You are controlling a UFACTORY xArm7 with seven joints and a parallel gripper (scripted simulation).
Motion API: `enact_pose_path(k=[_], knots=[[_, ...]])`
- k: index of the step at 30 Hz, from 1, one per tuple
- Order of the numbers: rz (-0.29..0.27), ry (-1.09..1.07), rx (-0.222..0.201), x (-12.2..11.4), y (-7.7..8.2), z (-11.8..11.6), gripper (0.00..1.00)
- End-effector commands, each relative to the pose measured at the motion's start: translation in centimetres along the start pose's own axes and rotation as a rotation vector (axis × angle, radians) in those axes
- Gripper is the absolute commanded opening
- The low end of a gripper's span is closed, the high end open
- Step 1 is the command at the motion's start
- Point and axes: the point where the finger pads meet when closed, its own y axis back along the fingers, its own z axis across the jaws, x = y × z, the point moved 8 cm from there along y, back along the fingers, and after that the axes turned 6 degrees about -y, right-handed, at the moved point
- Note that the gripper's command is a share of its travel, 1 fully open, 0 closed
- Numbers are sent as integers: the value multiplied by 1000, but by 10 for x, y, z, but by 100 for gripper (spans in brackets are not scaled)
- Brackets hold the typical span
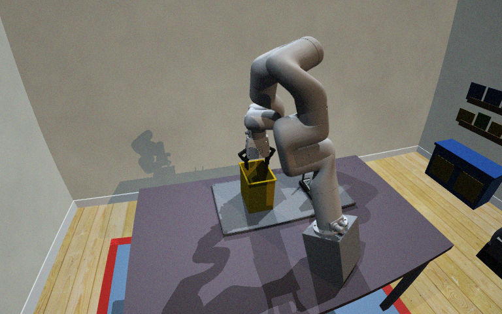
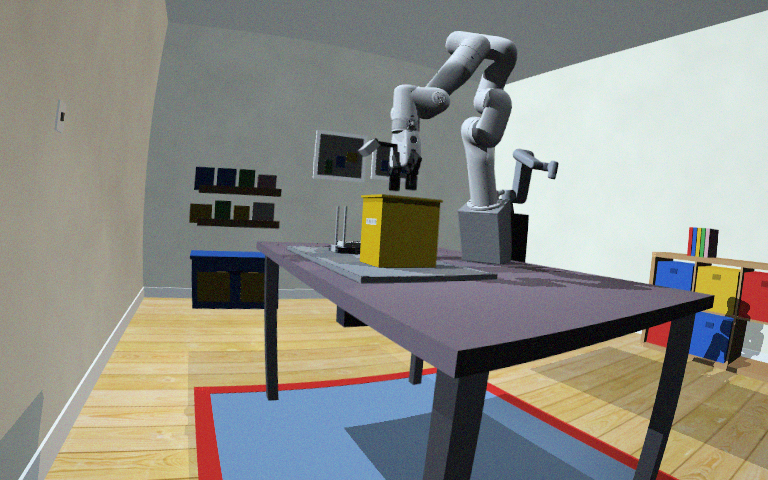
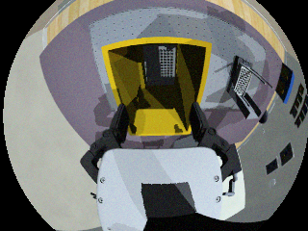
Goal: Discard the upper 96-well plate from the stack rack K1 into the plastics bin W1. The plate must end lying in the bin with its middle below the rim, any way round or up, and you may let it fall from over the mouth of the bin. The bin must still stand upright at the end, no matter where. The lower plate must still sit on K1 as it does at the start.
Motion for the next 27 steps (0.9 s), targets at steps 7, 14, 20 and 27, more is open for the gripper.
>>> enact_pose_path(k=[7,14,20,27], knots=[[3,0,1,1,1,0,100],[3,0,1,1,1,0,100],[3,0,1,1,12,0,100],[3,0,1,1,30,0,100]])
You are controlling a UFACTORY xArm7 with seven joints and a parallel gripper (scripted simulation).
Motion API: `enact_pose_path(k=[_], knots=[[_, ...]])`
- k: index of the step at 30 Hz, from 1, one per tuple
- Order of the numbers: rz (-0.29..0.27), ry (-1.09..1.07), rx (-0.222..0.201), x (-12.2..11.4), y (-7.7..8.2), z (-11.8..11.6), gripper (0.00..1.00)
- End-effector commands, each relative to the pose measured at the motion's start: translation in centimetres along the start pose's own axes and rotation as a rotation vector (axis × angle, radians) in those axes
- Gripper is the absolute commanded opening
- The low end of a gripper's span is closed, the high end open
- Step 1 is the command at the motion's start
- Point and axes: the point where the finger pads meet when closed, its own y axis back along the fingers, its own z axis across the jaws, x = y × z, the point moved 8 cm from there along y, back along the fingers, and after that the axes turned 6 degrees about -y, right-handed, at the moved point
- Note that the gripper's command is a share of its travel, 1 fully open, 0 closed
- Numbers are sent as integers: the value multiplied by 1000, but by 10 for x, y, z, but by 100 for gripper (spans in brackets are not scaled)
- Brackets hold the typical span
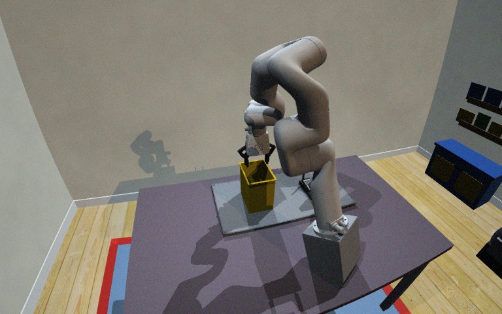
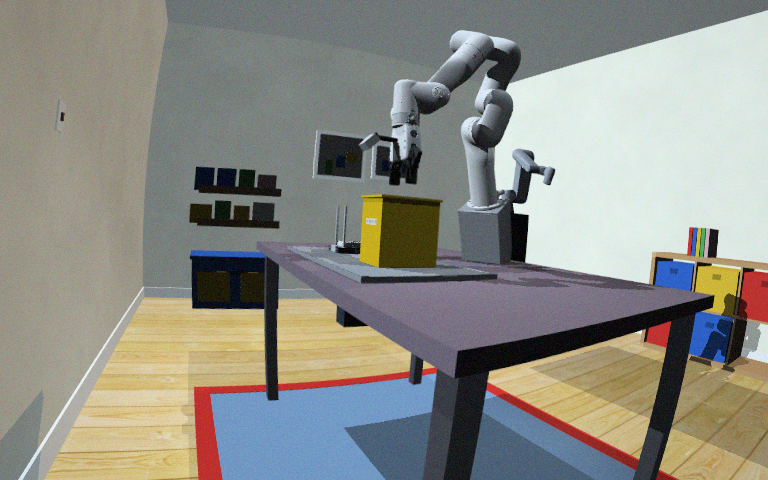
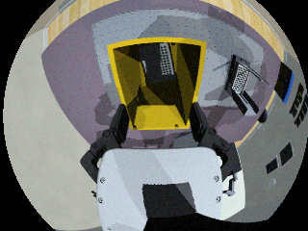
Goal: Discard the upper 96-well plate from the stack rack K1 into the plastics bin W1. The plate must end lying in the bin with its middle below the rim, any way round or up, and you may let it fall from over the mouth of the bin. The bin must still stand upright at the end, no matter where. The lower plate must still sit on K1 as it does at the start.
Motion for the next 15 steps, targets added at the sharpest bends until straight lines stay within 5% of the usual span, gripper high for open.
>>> enact_pose_path(k=[1,15], knots=[[2,0,1,1,17,0,100],[2,0,1,1,25,0,100]])
